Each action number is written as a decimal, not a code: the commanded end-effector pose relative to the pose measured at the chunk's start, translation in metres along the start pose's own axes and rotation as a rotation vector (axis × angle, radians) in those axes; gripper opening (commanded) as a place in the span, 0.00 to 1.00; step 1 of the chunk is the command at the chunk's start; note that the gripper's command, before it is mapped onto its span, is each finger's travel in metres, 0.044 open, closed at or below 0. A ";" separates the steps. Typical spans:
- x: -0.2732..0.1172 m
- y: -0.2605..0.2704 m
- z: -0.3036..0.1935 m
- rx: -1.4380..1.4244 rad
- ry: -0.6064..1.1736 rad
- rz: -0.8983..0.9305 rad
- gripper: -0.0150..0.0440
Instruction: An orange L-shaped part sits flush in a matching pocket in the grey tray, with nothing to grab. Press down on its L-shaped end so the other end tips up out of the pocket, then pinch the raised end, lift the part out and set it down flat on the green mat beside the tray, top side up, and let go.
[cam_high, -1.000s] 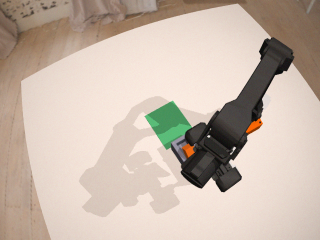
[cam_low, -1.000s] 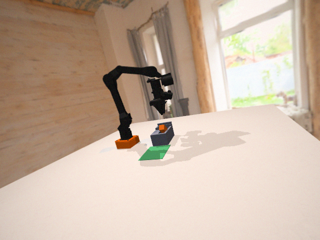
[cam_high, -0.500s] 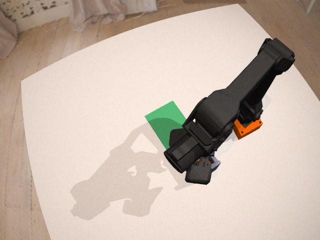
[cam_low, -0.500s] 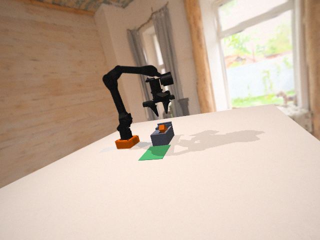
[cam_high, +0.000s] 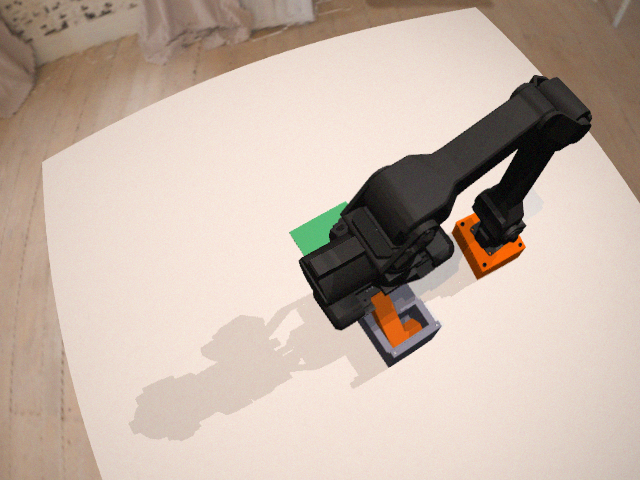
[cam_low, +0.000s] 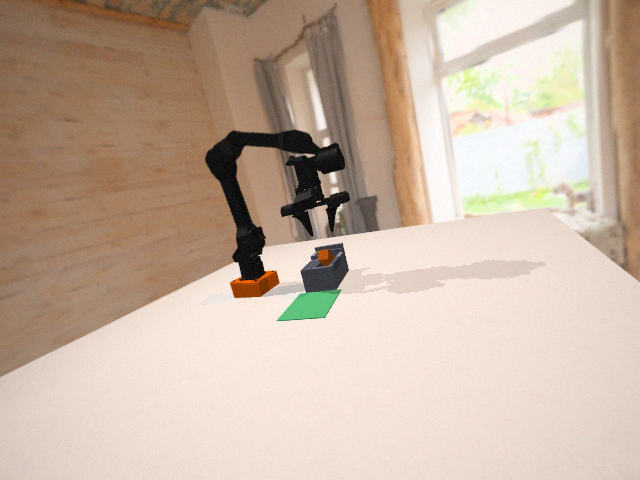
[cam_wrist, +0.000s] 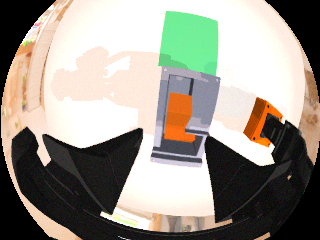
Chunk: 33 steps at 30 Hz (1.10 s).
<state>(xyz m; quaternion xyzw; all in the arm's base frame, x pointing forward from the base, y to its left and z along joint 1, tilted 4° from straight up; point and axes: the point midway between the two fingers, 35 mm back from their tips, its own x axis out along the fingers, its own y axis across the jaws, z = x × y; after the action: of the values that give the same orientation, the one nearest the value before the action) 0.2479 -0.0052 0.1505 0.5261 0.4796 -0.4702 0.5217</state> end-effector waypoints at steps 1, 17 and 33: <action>0.014 -0.002 0.000 0.027 0.005 -0.009 0.73; 0.042 -0.001 0.000 0.027 0.005 -0.009 0.73; 0.068 -0.002 0.000 0.027 0.005 -0.009 0.73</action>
<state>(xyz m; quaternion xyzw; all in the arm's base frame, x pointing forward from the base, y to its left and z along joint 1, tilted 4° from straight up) 0.2533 -0.0049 0.0892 0.5315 0.4754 -0.4762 0.5146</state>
